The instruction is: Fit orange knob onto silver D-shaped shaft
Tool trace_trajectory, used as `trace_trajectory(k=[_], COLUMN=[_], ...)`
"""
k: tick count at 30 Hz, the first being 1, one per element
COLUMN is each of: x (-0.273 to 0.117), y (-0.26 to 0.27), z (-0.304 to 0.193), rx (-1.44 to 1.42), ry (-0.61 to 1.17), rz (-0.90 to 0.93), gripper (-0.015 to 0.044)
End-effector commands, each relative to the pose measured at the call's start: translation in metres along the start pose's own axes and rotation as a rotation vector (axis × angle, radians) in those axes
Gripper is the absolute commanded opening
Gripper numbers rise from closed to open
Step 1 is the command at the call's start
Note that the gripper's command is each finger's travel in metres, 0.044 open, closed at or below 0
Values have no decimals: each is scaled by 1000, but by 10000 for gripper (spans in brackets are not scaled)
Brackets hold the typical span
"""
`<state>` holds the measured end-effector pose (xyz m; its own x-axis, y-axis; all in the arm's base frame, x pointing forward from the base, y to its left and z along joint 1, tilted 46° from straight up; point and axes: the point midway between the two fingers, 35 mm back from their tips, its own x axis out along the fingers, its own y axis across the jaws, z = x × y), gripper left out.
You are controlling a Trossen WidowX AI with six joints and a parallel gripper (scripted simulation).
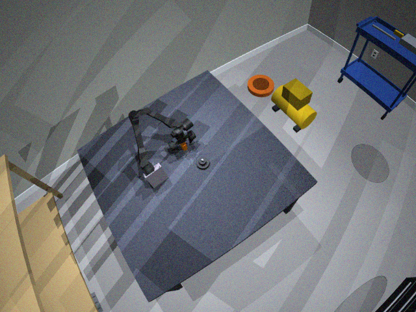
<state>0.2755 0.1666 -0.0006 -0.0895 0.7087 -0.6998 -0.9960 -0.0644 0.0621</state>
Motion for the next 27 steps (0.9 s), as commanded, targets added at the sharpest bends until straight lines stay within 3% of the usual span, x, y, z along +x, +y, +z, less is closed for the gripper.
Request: trace_trajectory(k=[1,5,15,21,27], x=[8,12,12,12,2], y=[3,3,3,3,0], z=[-2,-2,-2,-2,-3], rx=[13,13,13,13,13], ry=[-1,-2,-2,-2,2], rz=[9,9,9,9,8], gripper=[440,440,177,138,0])
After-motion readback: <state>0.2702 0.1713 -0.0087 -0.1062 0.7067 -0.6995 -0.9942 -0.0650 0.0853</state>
